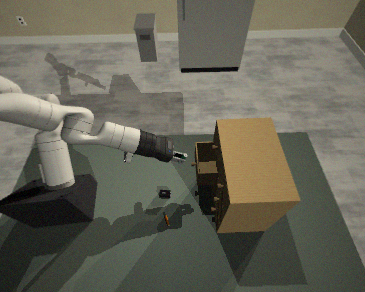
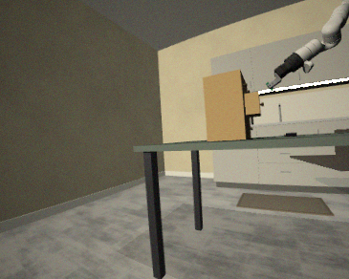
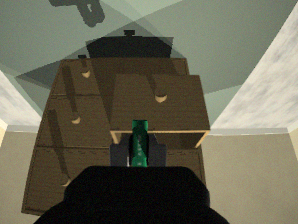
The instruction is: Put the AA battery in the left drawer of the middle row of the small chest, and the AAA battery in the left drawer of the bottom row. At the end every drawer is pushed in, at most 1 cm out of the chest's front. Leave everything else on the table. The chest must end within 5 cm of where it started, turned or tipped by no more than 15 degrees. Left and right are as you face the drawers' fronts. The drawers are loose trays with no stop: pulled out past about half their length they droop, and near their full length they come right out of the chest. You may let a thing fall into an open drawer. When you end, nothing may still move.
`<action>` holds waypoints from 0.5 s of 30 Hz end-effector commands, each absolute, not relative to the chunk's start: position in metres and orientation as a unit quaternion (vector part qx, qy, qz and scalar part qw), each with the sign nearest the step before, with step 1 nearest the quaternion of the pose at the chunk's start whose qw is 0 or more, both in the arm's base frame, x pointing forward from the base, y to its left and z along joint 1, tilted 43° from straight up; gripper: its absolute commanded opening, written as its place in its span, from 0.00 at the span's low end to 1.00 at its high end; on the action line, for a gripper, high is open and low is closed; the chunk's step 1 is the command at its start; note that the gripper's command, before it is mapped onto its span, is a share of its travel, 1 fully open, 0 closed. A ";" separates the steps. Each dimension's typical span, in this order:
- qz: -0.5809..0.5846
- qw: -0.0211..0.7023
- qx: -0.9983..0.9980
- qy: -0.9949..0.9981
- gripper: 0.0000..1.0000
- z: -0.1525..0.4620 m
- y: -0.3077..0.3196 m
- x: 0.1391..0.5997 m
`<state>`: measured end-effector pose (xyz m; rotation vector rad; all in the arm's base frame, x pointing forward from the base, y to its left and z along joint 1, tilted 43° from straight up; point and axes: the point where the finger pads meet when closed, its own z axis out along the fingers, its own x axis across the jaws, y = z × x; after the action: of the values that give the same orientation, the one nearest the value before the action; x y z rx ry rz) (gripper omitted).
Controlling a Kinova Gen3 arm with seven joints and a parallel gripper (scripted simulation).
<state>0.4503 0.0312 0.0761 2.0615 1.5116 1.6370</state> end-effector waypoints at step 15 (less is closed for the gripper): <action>0.539 0.052 0.675 0.501 0.31 0.072 0.044 0.513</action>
<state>0.5086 0.0397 0.0723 2.0617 1.5141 1.6366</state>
